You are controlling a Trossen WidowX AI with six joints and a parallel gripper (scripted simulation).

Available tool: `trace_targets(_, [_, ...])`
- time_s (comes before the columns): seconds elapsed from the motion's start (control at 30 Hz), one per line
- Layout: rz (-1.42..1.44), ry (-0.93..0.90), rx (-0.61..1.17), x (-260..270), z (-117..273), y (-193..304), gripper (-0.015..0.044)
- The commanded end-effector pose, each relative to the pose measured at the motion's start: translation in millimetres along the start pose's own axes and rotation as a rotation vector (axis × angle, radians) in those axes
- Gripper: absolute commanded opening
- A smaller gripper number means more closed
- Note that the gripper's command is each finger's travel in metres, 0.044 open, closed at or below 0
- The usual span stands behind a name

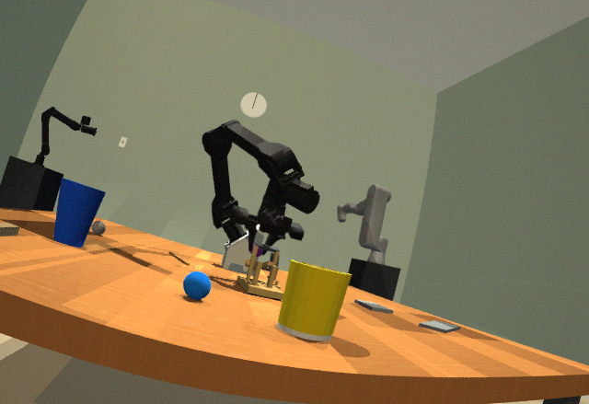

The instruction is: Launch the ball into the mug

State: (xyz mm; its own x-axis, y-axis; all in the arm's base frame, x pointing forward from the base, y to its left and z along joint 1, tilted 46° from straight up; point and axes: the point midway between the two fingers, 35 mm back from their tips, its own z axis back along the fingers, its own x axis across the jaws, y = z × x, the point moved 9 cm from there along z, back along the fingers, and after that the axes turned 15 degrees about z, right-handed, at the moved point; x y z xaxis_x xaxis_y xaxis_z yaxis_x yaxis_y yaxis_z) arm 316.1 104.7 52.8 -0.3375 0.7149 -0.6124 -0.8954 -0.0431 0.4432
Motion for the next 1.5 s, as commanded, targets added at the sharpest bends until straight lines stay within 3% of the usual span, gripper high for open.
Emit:
trace_targets(0.0, [0.005, 0.005, 0.003, 0.0, -7.2, -2.2, 0.0])
trace_targets(0.37, [0.0, 0.0, -0.001, -0.4, -7.2, -2.8, 0.0])
trace_targets(0.7, [-0.001, -0.001, -0.005, -0.2, -4.2, -1.8, 0.0263])
trace_targets(0.93, [0.003, -0.052, -0.155, 4.9, 89.1, 50.4, 0.044])
trace_targets(1.1, [0.016, -0.04, -0.17, 6.8, 80.0, 36.4, 0.044])
trace_targets(1.47, [0.112, -0.016, -0.521, 4.0, 121.0, -31.7, 0.044])
